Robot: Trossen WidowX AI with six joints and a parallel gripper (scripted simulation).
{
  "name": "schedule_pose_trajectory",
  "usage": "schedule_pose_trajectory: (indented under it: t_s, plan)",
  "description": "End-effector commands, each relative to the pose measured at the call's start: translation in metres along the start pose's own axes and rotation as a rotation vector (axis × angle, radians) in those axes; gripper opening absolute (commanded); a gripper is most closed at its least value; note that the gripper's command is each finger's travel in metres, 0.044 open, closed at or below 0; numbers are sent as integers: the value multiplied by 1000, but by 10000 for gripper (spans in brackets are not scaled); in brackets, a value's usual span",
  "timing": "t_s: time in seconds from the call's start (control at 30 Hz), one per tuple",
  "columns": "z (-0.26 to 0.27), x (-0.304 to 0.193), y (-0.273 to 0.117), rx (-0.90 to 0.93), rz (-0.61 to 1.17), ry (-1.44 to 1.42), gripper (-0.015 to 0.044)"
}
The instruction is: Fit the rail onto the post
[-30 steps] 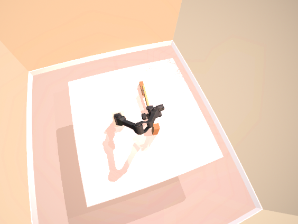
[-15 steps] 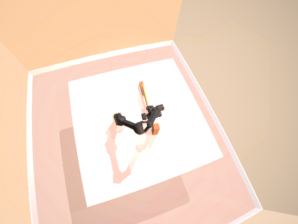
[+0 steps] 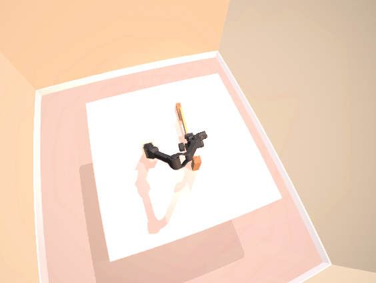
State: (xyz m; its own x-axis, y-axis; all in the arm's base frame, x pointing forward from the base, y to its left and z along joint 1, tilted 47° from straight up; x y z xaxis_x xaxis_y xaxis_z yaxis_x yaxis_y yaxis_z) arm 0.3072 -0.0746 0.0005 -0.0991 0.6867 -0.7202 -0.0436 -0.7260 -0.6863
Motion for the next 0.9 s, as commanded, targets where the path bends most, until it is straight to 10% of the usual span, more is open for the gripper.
schedule_pose_trajectory:
  t_s: [0.0,0.87]
  plan:
    - [-2,1,-5,-7,-3,-3,0]
    - [-3,1,-18,-7,-4,-3,0]
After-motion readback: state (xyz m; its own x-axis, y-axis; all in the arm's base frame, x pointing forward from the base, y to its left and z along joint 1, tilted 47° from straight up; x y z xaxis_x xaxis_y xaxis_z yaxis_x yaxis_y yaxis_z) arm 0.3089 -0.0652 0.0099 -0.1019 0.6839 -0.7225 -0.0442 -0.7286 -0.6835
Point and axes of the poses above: the point midway between the two fingers, 35 mm back from their tips, its own y axis out along the fingers, its own z axis across the jaws, x = y × z, the point moved 3 cm from there along -y, back along the fingers, and after that the axes turned 8 degrees about -y, right-handed, at the moved point
